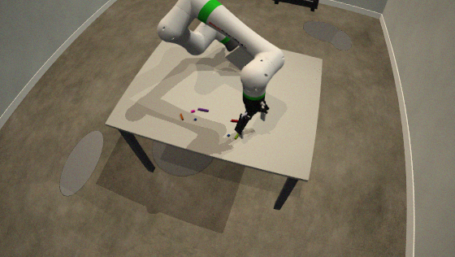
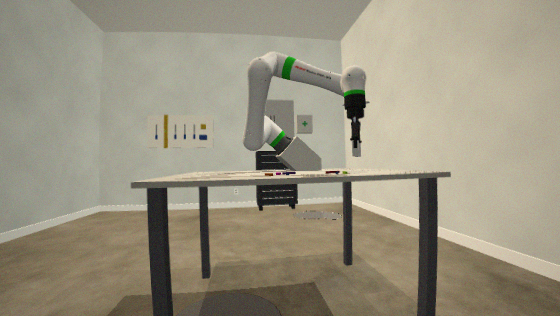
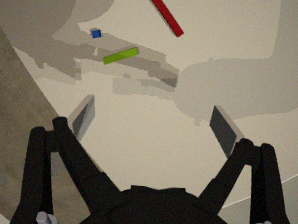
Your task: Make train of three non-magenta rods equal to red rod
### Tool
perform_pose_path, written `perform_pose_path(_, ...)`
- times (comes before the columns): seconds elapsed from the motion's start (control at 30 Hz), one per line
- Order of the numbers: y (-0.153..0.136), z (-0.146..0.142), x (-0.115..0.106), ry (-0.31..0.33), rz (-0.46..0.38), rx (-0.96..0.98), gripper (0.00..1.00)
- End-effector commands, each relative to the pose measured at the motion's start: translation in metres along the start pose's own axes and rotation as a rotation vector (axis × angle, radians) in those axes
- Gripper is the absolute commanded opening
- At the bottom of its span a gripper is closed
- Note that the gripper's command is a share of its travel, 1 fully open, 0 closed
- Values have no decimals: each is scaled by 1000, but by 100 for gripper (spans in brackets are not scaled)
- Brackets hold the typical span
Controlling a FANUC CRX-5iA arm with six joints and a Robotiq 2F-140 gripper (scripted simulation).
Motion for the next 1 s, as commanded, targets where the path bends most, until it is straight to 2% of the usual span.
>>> perform_pose_path(0.0,-10,-3,1,7,2,167,100)
perform_pose_path(0.17,-15,-4,2,7,2,232,100)
perform_pose_path(0.97,-15,-4,2,7,2,233,100)
Point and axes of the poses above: the point where the finger pads meet when closed, its own x axis out along the fingers, its own z axis across the jaws, y = z × x, the point moved 1 cm from there along -x, back along the fingers, and after that the axes turned 4 degrees about -x, right-handed, at the moved point
